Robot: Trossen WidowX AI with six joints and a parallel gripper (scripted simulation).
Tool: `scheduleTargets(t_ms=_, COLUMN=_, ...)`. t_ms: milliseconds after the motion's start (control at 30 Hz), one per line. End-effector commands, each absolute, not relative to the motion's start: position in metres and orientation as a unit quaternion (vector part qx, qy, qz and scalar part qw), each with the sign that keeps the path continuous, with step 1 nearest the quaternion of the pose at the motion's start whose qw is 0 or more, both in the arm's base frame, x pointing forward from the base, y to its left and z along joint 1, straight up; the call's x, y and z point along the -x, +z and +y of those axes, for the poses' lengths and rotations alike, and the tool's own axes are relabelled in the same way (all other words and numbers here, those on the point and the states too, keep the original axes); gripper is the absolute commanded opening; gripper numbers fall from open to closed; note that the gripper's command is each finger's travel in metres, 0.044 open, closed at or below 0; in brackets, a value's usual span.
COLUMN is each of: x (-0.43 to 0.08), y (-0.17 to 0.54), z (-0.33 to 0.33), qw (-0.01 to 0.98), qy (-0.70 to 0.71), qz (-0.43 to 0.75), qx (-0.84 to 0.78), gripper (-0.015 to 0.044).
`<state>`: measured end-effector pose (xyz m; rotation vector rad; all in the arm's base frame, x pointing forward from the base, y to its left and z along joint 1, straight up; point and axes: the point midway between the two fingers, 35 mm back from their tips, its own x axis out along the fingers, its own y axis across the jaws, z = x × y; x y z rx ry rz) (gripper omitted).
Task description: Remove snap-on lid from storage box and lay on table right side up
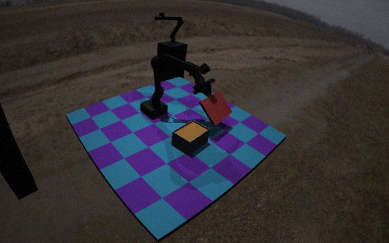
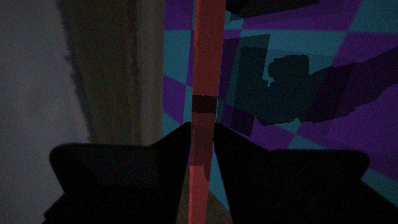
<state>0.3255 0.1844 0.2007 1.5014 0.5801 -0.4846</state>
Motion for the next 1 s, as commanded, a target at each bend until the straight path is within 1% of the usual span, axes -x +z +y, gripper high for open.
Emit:
scheduleTargets(t_ms=0, x=-0.326, y=0.204, z=0.193, qw=0.666, qy=-0.213, qz=0.252, qx=-0.669, gripper=0.0000)
scheduleTargets(t_ms=967, x=-0.316, y=0.206, z=0.250, qw=0.664, qy=-0.213, qz=0.253, qx=-0.671, gripper=0.0000)
